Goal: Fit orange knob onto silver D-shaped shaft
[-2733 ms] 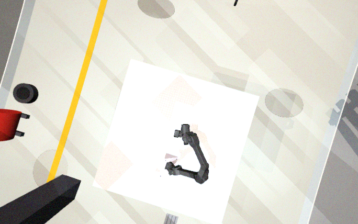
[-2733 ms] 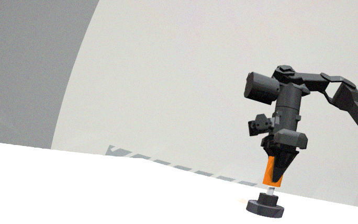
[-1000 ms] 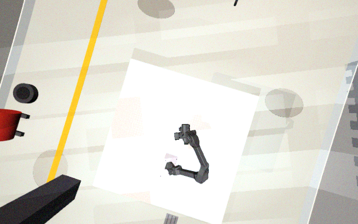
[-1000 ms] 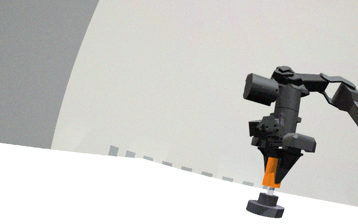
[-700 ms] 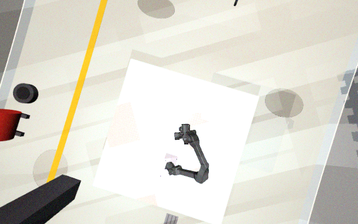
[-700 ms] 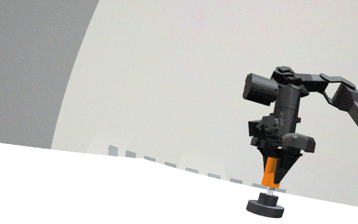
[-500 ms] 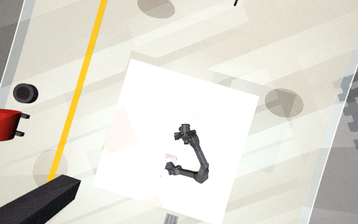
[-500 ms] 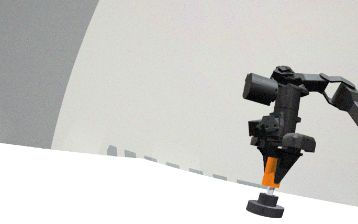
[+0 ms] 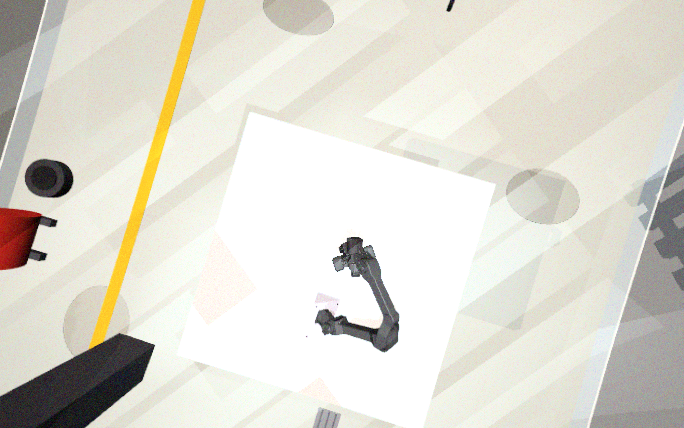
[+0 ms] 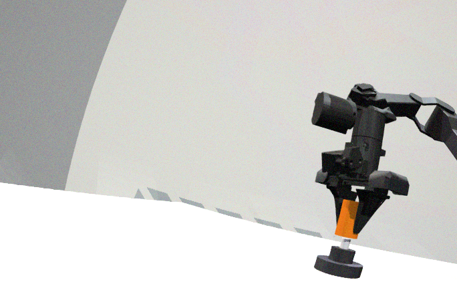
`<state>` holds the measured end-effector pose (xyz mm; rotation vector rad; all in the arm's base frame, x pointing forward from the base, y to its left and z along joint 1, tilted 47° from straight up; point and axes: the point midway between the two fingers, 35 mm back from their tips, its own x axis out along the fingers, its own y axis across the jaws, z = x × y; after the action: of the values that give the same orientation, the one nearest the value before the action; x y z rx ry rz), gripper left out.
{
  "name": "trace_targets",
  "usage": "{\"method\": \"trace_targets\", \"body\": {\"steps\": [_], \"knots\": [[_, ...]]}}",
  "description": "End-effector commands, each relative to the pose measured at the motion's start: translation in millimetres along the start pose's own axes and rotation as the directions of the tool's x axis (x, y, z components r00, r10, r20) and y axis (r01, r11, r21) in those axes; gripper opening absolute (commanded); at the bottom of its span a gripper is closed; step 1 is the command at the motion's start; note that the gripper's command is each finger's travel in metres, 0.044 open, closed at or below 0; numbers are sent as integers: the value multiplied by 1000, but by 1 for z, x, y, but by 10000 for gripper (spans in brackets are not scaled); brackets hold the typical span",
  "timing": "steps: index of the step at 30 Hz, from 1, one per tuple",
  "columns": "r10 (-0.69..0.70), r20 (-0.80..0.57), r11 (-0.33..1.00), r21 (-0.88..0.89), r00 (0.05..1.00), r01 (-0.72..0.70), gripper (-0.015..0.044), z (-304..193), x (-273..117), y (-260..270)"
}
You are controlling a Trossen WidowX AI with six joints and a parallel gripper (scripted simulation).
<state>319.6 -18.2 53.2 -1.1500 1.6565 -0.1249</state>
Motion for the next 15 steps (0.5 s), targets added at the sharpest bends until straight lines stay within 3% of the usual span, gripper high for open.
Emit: {"method": "trace_targets", "body": {"steps": [1,15], "knots": [[0,-2,1000,-15,1000,0,0,-2,2,3],[0,-2,1000,-15,1000,0,0,-2,3,3]]}}
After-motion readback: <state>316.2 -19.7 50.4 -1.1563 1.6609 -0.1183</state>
